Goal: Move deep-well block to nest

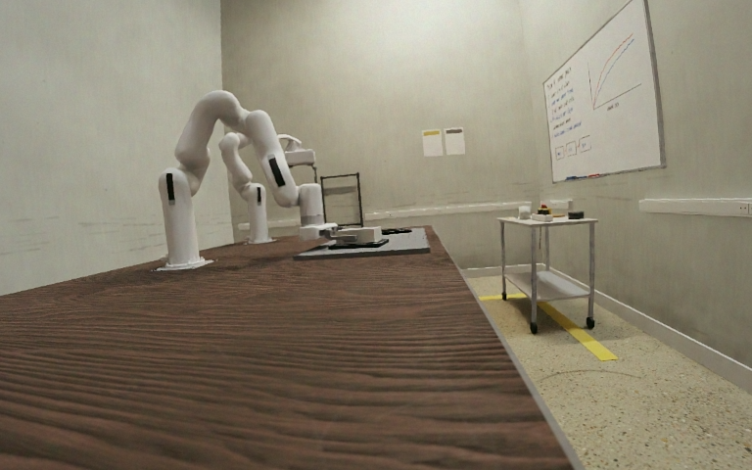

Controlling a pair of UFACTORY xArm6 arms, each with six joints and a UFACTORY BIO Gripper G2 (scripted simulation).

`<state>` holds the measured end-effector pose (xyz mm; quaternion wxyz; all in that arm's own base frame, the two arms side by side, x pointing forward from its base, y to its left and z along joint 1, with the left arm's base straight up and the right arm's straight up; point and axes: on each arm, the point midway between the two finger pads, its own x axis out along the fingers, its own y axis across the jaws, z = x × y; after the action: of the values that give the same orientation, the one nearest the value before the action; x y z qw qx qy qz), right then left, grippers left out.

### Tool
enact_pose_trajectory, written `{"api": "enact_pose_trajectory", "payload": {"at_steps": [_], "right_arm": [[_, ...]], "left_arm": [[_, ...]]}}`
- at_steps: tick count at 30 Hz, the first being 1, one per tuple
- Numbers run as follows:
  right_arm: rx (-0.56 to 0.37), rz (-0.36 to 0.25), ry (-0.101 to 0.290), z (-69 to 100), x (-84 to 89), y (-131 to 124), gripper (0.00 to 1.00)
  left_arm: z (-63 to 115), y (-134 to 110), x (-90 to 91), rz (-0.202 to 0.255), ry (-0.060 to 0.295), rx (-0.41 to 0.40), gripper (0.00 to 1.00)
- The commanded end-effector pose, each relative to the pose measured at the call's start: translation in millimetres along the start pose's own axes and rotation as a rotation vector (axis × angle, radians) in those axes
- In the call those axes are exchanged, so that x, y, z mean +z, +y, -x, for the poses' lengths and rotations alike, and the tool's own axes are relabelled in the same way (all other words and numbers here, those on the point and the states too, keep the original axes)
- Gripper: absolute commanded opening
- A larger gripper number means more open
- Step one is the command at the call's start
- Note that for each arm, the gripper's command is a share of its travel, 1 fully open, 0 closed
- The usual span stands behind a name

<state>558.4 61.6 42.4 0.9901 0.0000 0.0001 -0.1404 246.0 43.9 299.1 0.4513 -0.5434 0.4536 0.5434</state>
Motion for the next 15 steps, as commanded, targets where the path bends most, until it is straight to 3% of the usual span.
{"api": "enact_pose_trajectory", "payload": {"at_steps": [1,11,12,15], "right_arm": [[0.000,-0.002,-0.003,-1.1,1.5,0.6,0.37],[0.000,-0.002,-0.004,-1.1,1.5,0.6,0.37],[0.000,-0.002,-0.003,-1.1,1.5,0.6,0.00],[0.000,-0.002,-0.004,-1.1,1.5,0.6,0.00]], "left_arm": [[0.9,-0.5,0.3,0.000,-0.001,-0.003,1.00],[0.9,-0.5,0.3,0.000,-0.001,-0.003,1.00],[0.9,-0.5,0.3,0.000,-0.001,-0.003,1.00],[0.9,-0.5,0.3,0.000,-0.001,-0.003,1.00]]}}
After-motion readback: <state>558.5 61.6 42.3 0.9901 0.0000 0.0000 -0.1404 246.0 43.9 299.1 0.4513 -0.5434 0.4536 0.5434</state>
